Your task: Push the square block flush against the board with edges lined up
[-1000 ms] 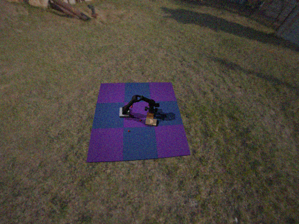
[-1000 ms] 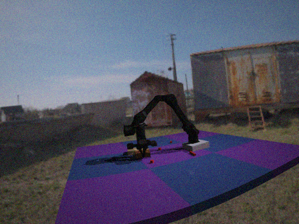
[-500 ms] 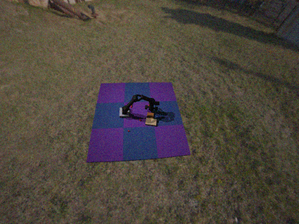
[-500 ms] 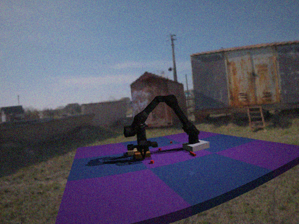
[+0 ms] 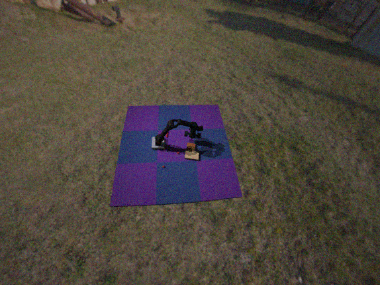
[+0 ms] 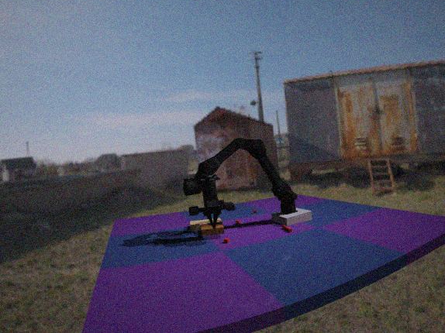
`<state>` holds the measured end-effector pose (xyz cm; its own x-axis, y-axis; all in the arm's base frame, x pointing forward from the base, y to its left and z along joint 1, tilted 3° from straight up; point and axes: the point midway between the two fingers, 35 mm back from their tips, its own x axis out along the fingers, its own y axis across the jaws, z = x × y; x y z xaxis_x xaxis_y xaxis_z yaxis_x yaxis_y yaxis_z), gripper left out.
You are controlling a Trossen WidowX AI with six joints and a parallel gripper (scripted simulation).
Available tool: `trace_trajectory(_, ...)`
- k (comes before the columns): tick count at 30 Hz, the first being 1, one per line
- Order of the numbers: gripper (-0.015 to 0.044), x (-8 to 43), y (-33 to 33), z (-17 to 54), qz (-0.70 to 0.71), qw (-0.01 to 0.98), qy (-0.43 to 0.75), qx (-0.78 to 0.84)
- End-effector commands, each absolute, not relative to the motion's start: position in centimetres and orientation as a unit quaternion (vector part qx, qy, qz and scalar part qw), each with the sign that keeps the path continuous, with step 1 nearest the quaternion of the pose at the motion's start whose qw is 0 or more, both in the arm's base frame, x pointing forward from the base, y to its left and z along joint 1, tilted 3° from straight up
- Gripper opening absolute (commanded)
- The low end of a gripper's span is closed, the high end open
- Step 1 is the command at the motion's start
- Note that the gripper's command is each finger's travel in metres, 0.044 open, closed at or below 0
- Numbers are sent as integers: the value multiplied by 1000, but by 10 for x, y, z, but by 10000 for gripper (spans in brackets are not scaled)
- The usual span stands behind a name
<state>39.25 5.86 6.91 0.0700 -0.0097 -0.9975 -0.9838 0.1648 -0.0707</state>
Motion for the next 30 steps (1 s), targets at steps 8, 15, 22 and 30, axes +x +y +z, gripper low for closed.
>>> trace_trajectory(8,0,401,50,87,401,591,539,-446)
trace_trajectory(15,0,413,30,90,332,640,584,-373)
trace_trajectory(22,0,424,9,92,259,679,621,-294)
trace_trajectory(30,0,435,-16,94,171,712,651,-200)
